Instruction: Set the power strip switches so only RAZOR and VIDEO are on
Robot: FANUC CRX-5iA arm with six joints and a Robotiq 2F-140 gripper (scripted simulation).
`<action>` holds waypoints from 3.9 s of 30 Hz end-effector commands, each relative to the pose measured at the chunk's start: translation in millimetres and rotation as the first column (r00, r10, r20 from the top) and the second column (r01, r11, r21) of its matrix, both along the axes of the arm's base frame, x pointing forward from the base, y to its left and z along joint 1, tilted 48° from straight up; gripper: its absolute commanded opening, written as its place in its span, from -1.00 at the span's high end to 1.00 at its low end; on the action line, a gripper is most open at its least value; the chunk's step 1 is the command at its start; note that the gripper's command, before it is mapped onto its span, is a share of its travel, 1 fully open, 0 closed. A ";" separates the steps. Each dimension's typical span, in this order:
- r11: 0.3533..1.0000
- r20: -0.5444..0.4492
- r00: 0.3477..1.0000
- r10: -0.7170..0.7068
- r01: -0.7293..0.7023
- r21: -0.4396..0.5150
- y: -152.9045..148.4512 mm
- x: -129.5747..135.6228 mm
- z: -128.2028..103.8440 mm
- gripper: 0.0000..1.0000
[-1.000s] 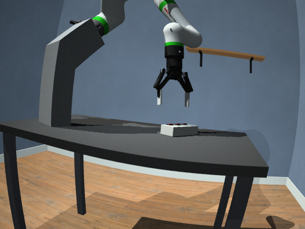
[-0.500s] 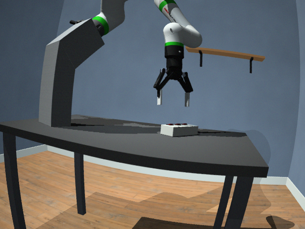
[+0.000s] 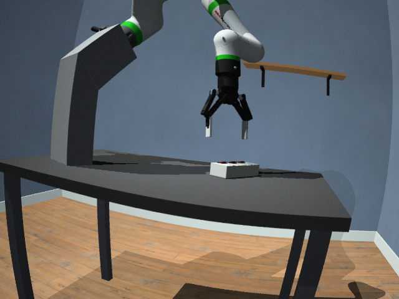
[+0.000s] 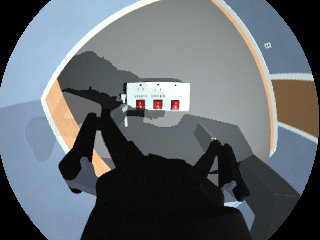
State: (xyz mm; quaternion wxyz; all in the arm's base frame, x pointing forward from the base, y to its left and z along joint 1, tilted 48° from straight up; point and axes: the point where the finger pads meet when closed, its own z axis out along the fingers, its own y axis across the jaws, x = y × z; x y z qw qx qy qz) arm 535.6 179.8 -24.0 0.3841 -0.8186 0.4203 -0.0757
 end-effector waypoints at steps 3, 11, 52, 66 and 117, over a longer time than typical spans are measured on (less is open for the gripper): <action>1.000 0.000 1.000 0.000 0.000 0.000 -0.2 0.1 0.0 -1.00; 1.000 0.000 1.000 0.000 0.000 0.000 -0.2 0.1 0.0 -1.00; 0.783 0.324 0.721 0.612 -0.496 -0.375 -29.7 3.9 45.6 -1.00; 0.782 0.325 0.720 0.613 -0.496 -0.377 -29.7 4.0 45.5 -1.00; 0.193 0.233 -0.048 0.971 -0.412 -0.891 11.5 51.2 35.3 1.00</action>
